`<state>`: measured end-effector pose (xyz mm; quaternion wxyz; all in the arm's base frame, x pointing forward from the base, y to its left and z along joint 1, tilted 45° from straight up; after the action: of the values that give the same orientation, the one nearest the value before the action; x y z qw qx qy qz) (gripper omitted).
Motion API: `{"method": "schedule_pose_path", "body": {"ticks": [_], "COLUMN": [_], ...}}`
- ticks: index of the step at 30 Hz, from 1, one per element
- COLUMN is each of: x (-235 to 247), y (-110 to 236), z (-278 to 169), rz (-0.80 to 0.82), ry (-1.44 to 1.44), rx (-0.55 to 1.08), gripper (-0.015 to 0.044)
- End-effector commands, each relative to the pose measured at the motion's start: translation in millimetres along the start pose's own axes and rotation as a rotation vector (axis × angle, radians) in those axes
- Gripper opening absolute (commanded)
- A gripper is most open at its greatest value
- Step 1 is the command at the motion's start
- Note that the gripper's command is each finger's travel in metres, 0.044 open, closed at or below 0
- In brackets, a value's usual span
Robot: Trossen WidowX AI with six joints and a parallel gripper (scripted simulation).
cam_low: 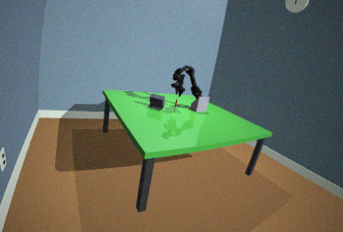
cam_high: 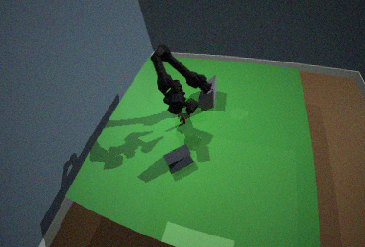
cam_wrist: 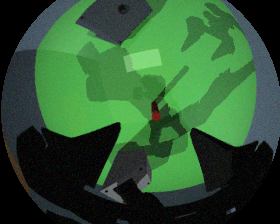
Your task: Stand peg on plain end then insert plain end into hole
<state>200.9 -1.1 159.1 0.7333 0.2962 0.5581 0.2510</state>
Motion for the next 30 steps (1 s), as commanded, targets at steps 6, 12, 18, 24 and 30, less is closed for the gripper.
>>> {"method": "schedule_pose_path", "body": {"ticks": [6,12,18,24,30], "x": [-0.1,-0.1,-0.1,-0.1,-0.1], "y": [-1.6,-2.6,-3.6,-4.6,-5.5], "z": [0.3,0.4,0.4,0.4,0.4], "rz": [-0.003,-0.001,-0.001,-0.001,-0.001], "ry": [-0.23,-0.385,-0.539,-0.694,-0.848], "rx": [-0.004,-0.004,-0.004,-0.005,-0.005], "gripper": [0.044,0.044,0.044,0.044,0.044]}}
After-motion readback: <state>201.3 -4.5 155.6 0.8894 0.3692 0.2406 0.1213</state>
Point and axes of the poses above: the point midway between the two fingers, 35 mm back from their tips, its own y axis back along the fingers, its own x axis across the jaws, z = x × y, the point moved 7 cm from there along y, back along the fingers, and after that the axes turned 1 degree about y, right-handed, at the moved point
